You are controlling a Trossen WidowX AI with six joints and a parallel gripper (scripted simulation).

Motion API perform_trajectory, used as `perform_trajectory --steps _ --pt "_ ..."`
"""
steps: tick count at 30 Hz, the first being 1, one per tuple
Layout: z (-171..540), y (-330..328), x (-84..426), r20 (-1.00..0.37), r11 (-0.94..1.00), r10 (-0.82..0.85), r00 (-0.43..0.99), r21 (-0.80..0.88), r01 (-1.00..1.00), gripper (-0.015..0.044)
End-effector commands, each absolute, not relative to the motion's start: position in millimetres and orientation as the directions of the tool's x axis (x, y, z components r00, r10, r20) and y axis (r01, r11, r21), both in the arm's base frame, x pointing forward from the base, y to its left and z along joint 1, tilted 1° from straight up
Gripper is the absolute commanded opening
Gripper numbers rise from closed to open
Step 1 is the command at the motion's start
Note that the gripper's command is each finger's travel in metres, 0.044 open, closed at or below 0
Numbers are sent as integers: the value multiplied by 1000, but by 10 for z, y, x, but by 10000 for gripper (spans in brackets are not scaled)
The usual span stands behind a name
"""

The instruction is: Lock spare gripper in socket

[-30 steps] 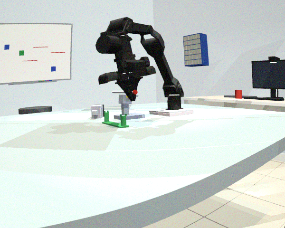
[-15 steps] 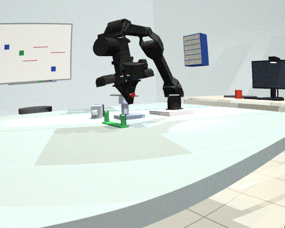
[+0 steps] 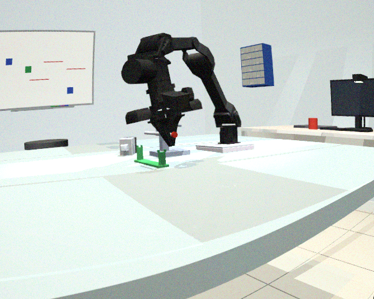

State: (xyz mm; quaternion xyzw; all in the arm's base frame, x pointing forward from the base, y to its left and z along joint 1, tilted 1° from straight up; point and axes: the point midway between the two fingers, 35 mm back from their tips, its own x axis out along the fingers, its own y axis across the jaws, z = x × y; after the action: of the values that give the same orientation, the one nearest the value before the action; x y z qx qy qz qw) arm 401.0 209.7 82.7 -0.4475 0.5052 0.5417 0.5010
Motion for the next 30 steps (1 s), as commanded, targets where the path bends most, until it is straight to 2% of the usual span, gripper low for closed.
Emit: perform_trajectory --steps 1,30 --pt "769 2091 4007 -991 8 90 -98 99 -995 0" --pt "474 2088 4018 -991 7 92 -94 95 -995 0"
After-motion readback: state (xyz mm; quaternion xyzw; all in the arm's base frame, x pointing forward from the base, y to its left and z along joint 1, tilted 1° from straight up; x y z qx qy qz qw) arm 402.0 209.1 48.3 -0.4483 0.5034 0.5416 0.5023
